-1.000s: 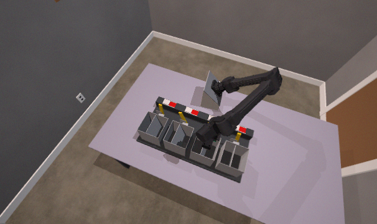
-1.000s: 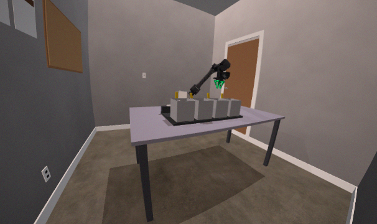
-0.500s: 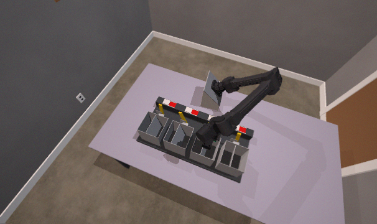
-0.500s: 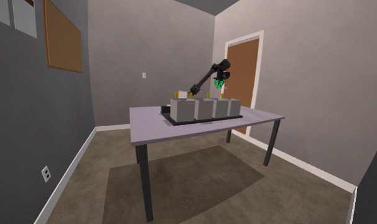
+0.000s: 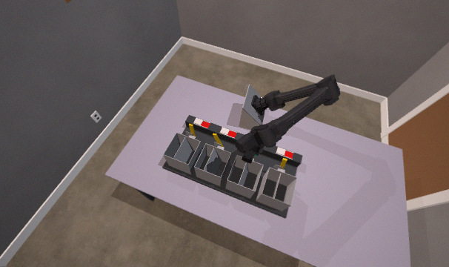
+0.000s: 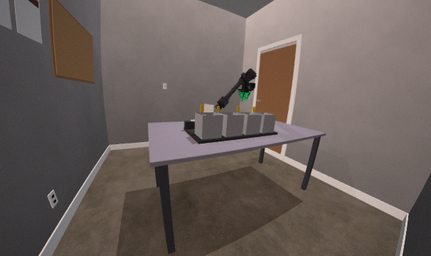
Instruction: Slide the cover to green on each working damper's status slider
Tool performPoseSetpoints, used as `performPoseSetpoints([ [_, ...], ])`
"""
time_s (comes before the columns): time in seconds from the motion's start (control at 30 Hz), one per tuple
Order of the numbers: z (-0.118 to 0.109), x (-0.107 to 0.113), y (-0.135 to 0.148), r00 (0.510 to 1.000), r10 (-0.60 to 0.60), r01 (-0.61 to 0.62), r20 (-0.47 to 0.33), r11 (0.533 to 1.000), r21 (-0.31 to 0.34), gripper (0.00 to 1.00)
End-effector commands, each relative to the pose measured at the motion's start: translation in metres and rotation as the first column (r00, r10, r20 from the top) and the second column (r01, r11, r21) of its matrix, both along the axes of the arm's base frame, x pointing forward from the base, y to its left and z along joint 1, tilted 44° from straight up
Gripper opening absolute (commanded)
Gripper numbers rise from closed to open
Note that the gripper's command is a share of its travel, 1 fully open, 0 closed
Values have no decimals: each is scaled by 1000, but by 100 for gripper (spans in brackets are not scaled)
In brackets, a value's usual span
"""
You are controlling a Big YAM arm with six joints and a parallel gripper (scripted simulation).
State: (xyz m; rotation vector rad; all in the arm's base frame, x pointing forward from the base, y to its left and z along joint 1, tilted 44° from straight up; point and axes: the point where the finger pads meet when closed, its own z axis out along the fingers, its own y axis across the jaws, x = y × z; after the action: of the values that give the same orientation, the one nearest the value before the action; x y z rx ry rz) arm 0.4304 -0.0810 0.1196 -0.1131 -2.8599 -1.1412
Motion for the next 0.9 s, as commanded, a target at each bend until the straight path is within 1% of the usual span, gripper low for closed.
performPoseSetpoints([
  [0.0, 1, -37, -17, 999, -2, 2, 37, 1000, -4, 36],
  [0.03, 1, -49, -16, 1000, -2, 2, 23, 1000, 4, 36],
  [0.07, -1, -58, -17, 1000, -2, 1, 25, 1000, 3, 36],
  [0.13, -2, -63, -18, 1000, -1, 1, 28, 1000, 1, 36],
  [0.17, -6, -63, -18, 1000, -3, 2, 18, 1000, 10, 36],
  [0.2, -7, -53, -8, 999, 32, -32, 24, 999, 8, 36],
  [0.23, 0, -42, -14, 998, 32, -31, 56, 999, -9, 36],
  [0.27, 0, -42, -14, 998, 31, -31, 54, 1000, -5, 36],
  [0.3, -4, -49, -10, 999, 30, -31, 32, 999, 11, 36],
  [0.33, -4, -51, -9, 999, 30, -31, 26, 999, 19, 36],
  [0.47, -1, -47, -13, 999, 24, -25, 37, 999, 27, 36],
  [0.5, 1, -46, -20, 999, 9, -11, 44, 999, 33, 36],
  [0.53, 0, -48, -25, 999, -5, 3, 44, 999, 45, 36],
  [0.87, -5, -49, -23, 998, -25, 15, 50, 980, 201, 36],
])
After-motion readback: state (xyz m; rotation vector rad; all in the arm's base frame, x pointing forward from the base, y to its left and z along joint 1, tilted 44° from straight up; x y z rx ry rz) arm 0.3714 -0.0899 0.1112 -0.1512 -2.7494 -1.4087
